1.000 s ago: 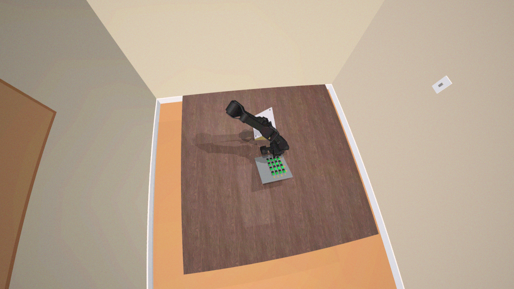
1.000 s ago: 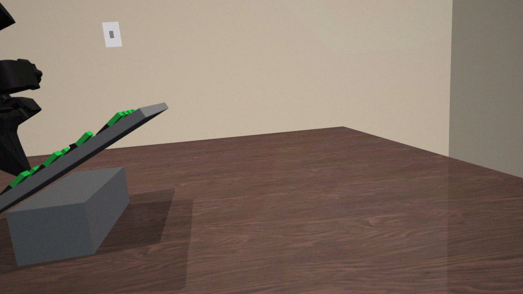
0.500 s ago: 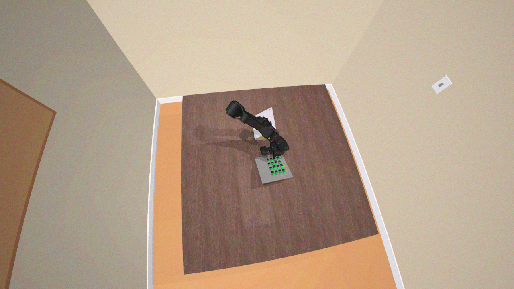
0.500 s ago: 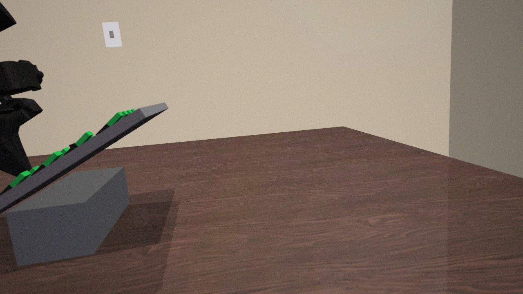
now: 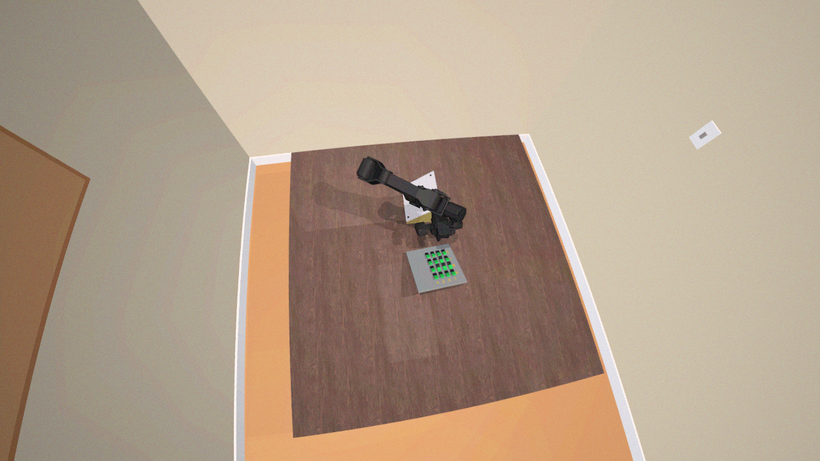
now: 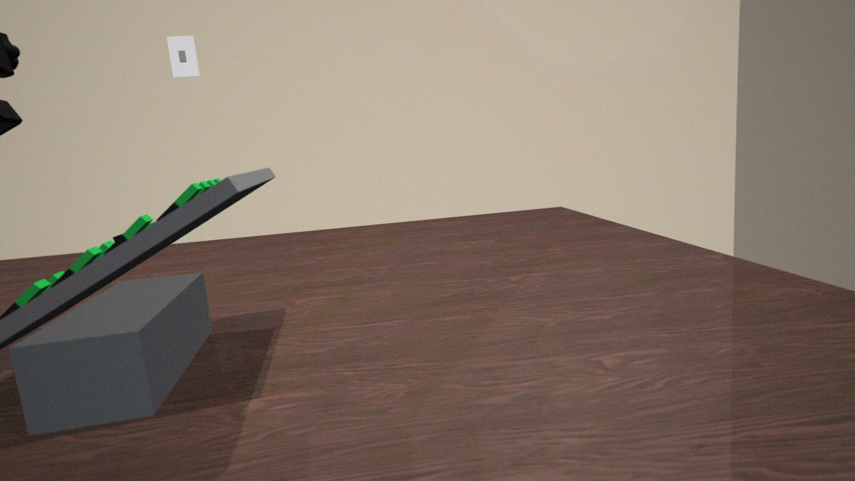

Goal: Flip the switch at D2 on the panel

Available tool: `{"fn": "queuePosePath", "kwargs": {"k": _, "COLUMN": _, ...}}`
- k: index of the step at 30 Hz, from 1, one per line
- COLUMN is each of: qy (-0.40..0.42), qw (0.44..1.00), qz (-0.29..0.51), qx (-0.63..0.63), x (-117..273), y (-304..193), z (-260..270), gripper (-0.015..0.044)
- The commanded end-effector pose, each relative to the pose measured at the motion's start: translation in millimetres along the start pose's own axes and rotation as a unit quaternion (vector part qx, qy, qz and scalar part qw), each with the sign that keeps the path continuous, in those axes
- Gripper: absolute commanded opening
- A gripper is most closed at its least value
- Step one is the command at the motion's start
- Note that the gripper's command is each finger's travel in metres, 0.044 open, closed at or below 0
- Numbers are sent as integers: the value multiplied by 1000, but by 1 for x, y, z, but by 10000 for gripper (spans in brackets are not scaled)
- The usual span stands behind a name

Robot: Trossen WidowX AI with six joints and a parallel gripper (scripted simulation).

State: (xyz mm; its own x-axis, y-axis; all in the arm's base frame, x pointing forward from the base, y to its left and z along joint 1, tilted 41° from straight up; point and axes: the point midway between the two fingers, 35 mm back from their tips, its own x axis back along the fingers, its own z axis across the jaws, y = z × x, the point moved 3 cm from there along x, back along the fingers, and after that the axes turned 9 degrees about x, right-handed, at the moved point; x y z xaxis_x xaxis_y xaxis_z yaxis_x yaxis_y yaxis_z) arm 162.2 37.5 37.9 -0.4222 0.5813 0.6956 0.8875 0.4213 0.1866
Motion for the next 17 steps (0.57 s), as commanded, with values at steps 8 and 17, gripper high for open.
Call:
{"fn": "queuePosePath", "kwargs": {"k": 8, "qy": 1, "qw": 1000, "qz": -2, "qx": -5, "x": 10, "y": 66, "z": -24, "gripper": 0}}
{"fn": "queuePosePath", "kwargs": {"k": 17, "qy": 1, "qw": 1000, "qz": -2, "qx": -5, "x": 10, "y": 66, "z": -24, "gripper": 0}}
